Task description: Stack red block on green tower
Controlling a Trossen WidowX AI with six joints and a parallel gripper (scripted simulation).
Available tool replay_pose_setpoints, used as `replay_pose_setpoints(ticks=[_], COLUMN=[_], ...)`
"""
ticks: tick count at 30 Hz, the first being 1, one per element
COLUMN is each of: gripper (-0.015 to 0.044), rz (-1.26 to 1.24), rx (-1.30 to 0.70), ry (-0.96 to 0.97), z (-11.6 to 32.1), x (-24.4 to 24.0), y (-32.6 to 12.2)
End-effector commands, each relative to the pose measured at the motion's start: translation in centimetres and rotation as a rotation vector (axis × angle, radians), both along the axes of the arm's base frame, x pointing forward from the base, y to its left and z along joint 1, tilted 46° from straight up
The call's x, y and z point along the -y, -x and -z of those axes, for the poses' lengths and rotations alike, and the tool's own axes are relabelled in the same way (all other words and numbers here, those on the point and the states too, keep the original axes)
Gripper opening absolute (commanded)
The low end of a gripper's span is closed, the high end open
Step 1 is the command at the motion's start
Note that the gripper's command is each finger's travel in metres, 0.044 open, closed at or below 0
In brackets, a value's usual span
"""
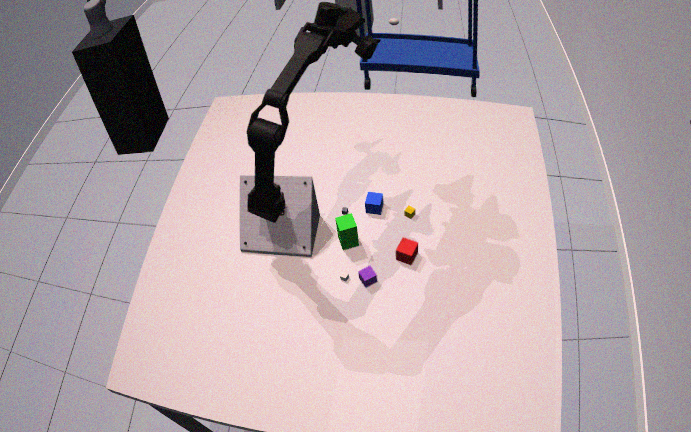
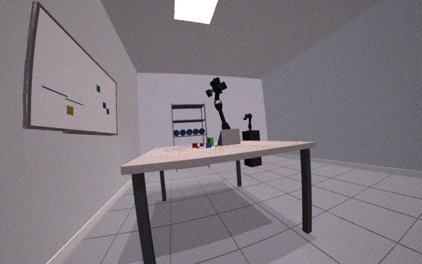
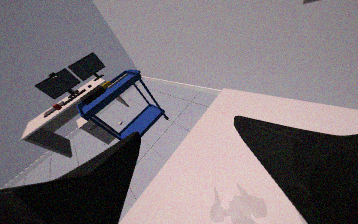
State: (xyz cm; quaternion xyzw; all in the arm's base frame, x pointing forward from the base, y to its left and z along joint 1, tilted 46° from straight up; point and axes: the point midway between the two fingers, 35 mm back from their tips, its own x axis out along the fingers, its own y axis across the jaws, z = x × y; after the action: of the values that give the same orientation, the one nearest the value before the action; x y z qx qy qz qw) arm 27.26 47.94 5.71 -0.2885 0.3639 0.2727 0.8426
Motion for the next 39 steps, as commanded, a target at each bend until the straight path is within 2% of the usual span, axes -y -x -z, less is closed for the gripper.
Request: replay_pose_setpoints(ticks=[1, 10, 19, 28, 36, 39], gripper=[0.0440, 0.0440, 0.0440, 0.0440, 0.0440, 0.0440], rz=[0.138, 0.470, 0.784, 1.118, 1.396, 1.438], rx=[-0.016, -0.058, -0.107, -0.154, -0.201, -0.208], ry=[0.046, 0.149, 0.249, 0.360, 0.465, 0.483], z=[0.2, 0.2, -0.5, -1.4, -2.8, -3.5], x=[4.3, 15.8, 27.9, 40.0, 49.8, 51.7], y=[-3.5, -10.4, -13.8, -13.9, -11.4, -10.3])
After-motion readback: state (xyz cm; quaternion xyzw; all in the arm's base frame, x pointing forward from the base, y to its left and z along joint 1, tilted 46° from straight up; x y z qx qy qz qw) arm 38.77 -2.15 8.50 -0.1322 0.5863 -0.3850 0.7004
